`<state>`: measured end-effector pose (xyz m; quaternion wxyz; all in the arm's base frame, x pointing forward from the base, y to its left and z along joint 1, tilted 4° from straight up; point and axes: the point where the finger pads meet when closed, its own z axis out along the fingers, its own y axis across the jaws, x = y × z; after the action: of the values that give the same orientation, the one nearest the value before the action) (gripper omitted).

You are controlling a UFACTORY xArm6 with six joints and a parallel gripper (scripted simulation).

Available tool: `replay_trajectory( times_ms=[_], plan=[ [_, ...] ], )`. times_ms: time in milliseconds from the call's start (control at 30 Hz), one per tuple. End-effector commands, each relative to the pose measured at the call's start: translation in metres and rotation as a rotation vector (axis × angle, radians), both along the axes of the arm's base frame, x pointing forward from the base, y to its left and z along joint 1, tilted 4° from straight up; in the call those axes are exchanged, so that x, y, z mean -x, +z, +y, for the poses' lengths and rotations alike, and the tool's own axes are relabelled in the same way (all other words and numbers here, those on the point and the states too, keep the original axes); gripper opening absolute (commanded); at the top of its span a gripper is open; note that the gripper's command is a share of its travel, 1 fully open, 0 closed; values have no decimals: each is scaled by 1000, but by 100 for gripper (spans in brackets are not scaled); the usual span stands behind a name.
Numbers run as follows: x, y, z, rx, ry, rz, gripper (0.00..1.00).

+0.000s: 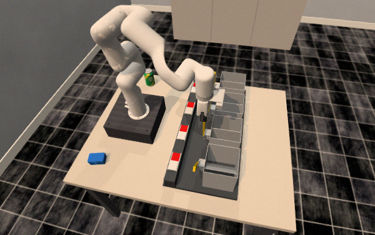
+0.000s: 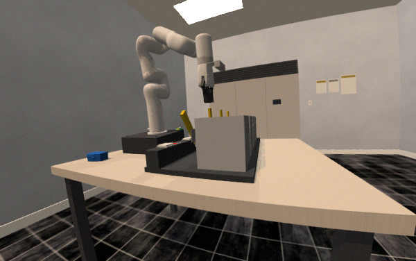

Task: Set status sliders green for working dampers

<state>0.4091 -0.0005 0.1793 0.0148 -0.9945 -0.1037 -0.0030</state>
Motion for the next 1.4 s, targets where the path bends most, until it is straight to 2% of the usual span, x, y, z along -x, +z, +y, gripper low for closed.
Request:
replay_trajectory(
  times_ms=[0, 633, 1367],
  plan=[
    [-1, 2, 0, 0, 0, -5, 39],
    [-1, -4, 0, 0, 0, -5, 39],
    [-2, -44, 1, 0, 0, -5, 39]
  ],
)
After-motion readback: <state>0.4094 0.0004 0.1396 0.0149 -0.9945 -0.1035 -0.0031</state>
